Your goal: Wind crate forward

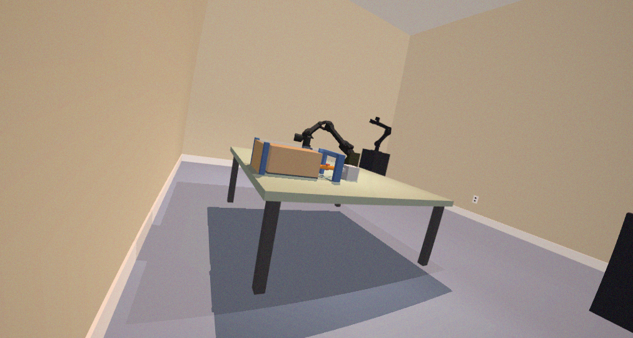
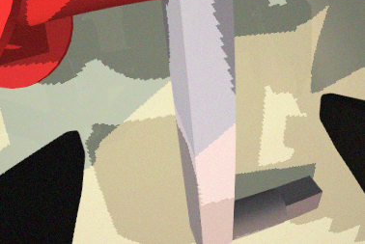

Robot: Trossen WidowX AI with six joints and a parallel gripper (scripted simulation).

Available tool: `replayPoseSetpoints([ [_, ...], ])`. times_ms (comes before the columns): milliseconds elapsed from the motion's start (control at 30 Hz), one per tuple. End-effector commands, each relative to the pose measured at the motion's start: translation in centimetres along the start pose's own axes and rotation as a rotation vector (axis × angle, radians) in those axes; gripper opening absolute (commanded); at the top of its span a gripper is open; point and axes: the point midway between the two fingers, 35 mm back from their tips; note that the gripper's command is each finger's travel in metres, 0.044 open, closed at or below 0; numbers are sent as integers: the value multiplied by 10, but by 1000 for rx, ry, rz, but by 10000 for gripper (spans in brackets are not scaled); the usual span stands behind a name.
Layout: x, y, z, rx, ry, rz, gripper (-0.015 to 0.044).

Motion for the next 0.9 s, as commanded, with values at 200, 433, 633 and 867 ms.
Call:
replayPoseSetpoints([
  [200, 0, 0, 1, -1, 0, 0, 282],
  [433, 0, 0, 1, -1, 0, 0, 99],
  [633, 0, 0, 1, -1, 0, 0, 39],
  [867, 0, 0, 1, -1, 0, 0, 0],
])
Point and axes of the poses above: the point midway between the two fingers, 35 mm back from their tips, its own z axis out along the fingers, its own y axis across the jaws, x = y × z, and after that the axes turned 6 degrees about z, right-handed
